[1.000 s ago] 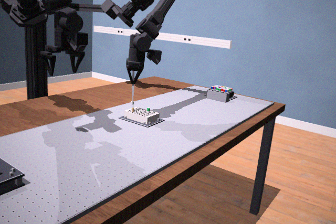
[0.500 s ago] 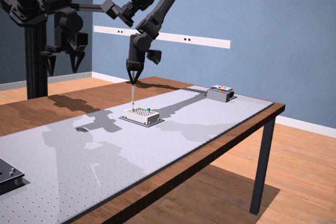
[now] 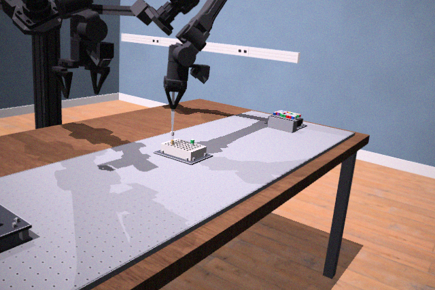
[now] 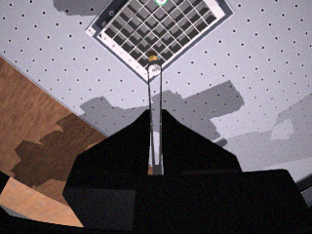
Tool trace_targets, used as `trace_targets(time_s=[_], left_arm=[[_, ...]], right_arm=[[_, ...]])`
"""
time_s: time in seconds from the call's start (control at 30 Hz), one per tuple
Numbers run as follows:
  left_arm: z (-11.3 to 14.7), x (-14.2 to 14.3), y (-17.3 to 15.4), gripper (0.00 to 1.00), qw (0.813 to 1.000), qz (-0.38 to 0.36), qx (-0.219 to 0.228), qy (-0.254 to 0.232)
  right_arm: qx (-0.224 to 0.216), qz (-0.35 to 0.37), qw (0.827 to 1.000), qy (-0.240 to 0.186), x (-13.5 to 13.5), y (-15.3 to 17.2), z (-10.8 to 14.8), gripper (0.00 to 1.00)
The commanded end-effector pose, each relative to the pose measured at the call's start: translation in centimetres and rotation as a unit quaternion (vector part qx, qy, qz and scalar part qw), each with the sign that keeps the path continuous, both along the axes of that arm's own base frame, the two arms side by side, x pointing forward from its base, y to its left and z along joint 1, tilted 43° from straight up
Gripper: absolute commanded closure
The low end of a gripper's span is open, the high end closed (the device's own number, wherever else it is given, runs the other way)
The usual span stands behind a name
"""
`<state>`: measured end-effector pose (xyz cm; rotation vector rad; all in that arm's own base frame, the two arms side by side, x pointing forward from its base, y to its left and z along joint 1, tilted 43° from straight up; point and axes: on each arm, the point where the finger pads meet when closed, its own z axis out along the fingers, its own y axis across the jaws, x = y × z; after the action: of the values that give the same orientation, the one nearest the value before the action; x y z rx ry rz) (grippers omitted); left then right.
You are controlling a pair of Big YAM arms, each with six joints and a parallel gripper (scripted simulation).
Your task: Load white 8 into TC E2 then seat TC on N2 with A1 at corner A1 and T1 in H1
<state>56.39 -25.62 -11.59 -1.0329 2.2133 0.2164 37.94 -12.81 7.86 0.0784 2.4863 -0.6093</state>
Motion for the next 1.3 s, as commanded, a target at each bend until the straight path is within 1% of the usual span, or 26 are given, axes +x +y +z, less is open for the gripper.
trace_targets(time_s=[0.0, 0.37, 0.57, 0.77, 0.93, 1.27], left_arm=[[-0.1, 0.0, 0.0, 0.91, 1.0, -0.001, 0.0, -0.001], [1.4, 0.7, 0.6, 0.91, 1.0, 0.003, -0.006, -0.011], [1.0, 0.6, 0.9, 0.91, 1.0, 0.005, -0.004, -0.007], [1.5, 0.9, 0.9, 0.91, 1.0, 0.004, -0.007, -0.012], [0.9, 0.6, 1.1, 0.91, 1.0, 0.004, -0.003, -0.007], [1.5, 0.8, 1.0, 0.91, 1.0, 0.004, -0.006, -0.011]], right_arm=[[-0.004, 0.007, 1.0, -0.005, 0.4, 0.1, 0.5, 0.0], [-0.004, 0.007, 1.0, -0.005, 0.4, 0.1, 0.5, 0.0], [-0.004, 0.007, 1.0, -0.005, 0.4, 0.1, 0.5, 0.0], [-0.004, 0.007, 1.0, -0.005, 0.4, 0.1, 0.5, 0.0], [-0.004, 0.007, 1.0, -0.005, 0.4, 0.1, 0.5, 0.0], [-0.004, 0.007, 1.0, -0.005, 0.4, 0.1, 0.5, 0.0]])
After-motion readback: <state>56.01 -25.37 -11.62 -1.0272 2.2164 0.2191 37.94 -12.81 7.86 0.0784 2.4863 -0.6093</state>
